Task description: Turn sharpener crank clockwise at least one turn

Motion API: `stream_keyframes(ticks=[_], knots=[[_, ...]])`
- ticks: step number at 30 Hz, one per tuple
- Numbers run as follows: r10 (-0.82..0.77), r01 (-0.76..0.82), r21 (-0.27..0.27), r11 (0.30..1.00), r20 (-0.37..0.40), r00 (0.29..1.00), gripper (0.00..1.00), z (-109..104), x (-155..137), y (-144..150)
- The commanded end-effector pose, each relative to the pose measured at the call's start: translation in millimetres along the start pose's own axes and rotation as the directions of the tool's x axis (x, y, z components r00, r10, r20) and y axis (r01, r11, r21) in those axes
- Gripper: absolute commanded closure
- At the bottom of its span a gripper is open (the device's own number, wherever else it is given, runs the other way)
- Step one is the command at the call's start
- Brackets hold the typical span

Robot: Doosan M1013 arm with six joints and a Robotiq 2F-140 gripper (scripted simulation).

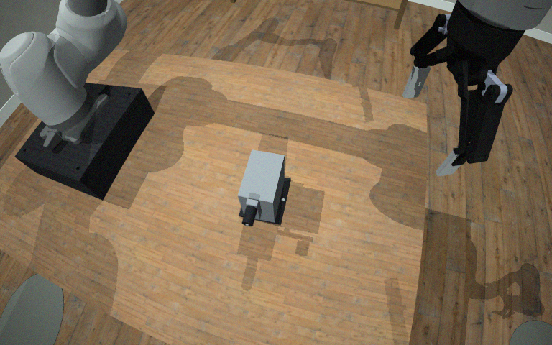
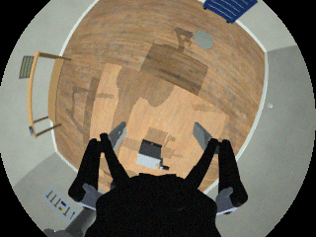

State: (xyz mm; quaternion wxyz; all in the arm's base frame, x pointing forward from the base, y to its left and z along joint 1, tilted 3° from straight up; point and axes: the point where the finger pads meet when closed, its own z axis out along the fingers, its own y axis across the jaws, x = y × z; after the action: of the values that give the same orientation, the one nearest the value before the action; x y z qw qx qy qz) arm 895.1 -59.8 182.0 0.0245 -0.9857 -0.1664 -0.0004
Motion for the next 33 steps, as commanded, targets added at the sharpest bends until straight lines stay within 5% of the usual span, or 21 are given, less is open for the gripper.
stream_keyframes(ticks=[1, 20, 33], knots=[[0.0, 0.0, 0.0, 1.0, 0.0, 1.0, 0.0, -0.2, 0.0, 0.0], [-0.016, 0.016, 0.0, 1.0, 0.0, 1.0, 0.0, 0.7, -3.6, 1.5], [-0.428, 0.428, -0.001, 0.904, 0.023, 0.904, 0.0, 26.3, -103.4, 34.5]])
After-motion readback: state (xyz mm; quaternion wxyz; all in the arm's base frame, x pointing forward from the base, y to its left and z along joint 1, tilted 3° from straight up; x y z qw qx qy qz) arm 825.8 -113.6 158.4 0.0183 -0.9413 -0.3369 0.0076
